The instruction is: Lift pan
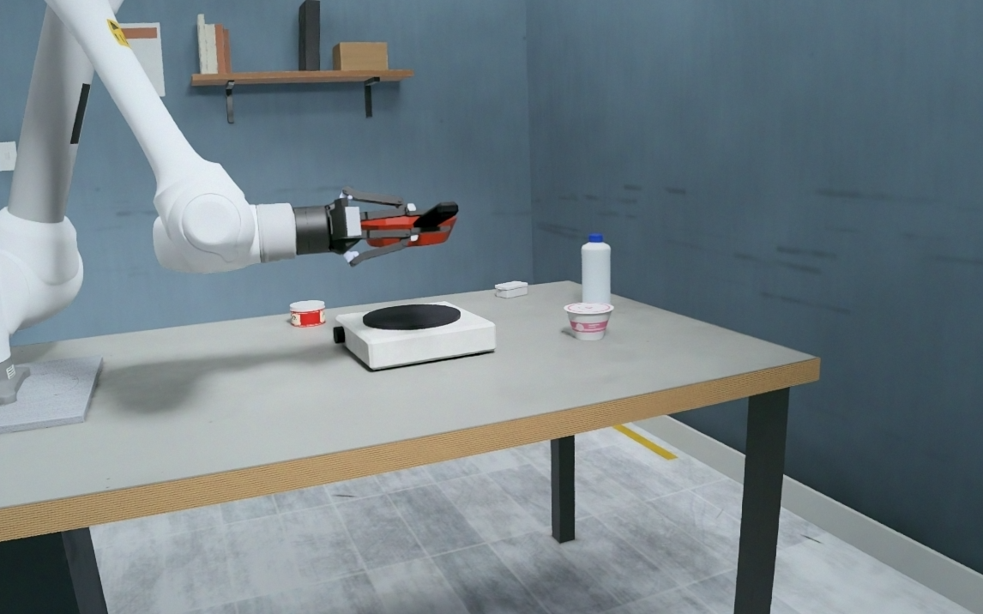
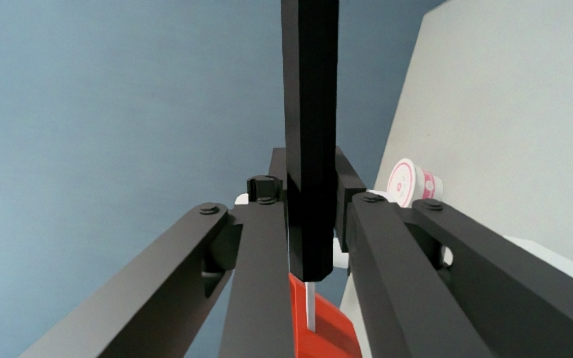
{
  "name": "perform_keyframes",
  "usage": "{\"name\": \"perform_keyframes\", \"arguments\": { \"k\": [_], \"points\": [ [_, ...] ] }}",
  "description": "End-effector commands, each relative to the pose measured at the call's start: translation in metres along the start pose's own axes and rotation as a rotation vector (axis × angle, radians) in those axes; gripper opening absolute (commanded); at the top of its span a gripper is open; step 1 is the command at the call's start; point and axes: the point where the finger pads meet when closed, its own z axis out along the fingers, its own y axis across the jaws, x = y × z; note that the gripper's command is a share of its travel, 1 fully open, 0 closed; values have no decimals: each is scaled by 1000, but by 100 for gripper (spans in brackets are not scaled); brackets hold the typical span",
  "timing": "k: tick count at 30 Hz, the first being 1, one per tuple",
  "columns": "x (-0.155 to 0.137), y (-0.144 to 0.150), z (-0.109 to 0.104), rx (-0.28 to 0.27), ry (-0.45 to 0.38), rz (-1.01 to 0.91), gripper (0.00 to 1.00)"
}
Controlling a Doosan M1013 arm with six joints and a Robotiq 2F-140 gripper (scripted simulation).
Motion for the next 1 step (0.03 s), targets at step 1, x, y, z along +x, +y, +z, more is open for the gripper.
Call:
{"name": "perform_keyframes", "arguments": {
  "k": [1],
  "points": [
    [0, -1, 0, 2, 0, 0, 10]
  ]
}}
